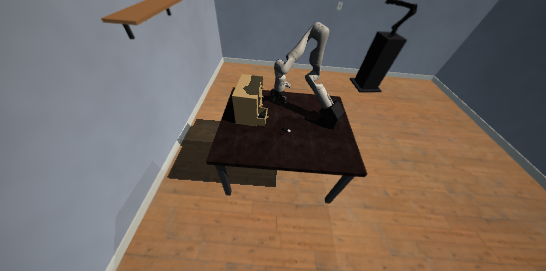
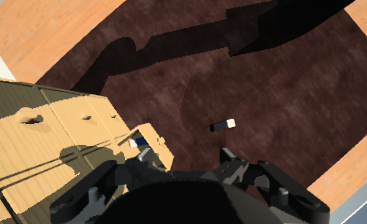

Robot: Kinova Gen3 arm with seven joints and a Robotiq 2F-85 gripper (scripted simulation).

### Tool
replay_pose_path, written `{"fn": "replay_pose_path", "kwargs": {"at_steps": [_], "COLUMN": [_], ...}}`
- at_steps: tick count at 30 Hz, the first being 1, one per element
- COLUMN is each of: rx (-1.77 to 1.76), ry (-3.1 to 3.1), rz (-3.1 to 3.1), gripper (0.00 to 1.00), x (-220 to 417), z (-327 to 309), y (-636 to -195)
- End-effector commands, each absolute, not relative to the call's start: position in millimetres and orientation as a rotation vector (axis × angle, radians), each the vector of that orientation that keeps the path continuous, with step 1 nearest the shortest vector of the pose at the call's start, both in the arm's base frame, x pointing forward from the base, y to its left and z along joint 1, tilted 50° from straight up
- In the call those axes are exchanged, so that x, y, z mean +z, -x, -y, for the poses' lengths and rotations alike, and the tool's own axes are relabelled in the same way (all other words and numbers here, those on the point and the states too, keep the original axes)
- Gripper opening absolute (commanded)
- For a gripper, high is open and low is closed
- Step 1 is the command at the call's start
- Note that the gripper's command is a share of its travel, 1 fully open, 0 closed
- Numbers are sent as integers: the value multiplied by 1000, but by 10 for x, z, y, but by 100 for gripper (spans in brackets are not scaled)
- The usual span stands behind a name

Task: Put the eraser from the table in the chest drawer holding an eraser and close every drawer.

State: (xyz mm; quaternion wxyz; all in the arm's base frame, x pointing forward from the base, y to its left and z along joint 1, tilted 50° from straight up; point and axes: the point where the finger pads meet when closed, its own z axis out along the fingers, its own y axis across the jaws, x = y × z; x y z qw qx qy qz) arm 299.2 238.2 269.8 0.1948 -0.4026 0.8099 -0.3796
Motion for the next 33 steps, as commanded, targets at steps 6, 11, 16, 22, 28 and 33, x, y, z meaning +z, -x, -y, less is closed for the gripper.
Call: {"fn": "replay_pose_path", "kwargs": {"at_steps": [6, 11, 16, 22, 28, 33], "rx": [-1021, -967, -916, -866, -820, -779], "ry": [981, 837, 702, 577, 464, 363], "rz": [-2296, -2325, -2347, -2361, -2368, -2372], "gripper": [100, 100, 100, 100, 100, 100], "x": [2704, 2705, 2705, 2706, 2706, 2707], "z": [-2416, -2428, -2440, -2451, -2460, -2469], "y": [-2909, -2847, -2789, -2736, -2686, -2642]}}
